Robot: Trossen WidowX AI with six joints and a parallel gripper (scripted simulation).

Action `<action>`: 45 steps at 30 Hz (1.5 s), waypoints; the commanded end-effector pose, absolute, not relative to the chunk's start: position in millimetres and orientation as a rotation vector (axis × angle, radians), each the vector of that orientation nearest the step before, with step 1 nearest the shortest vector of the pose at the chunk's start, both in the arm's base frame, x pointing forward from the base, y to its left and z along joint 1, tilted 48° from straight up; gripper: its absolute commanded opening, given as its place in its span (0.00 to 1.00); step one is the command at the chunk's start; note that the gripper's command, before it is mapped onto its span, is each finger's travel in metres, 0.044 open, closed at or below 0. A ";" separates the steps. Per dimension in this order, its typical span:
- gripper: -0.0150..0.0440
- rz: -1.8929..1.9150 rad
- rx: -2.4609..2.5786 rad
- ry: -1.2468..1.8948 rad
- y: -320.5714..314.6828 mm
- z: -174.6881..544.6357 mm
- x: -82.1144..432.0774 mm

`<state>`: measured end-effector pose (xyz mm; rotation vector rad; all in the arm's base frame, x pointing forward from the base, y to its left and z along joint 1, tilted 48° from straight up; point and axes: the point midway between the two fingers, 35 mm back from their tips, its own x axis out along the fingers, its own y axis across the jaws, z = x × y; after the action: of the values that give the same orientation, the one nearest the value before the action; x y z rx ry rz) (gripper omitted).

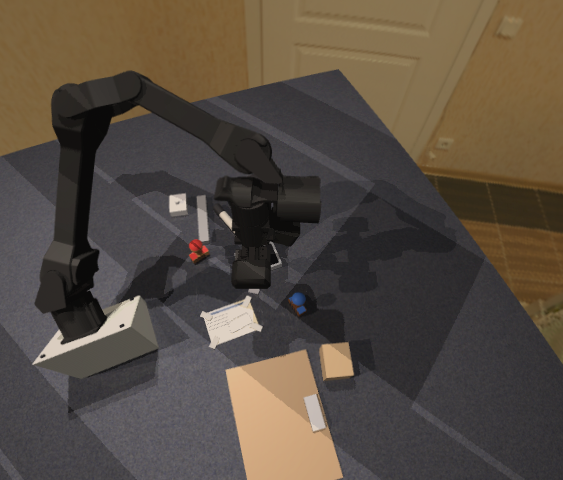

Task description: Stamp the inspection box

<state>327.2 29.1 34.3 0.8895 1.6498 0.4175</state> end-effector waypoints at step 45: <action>0.25 1.181 0.051 1.129 -28.7 -29.8 263.0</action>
<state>264.1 -29.0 -27.7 0.0656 1.1376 1.1712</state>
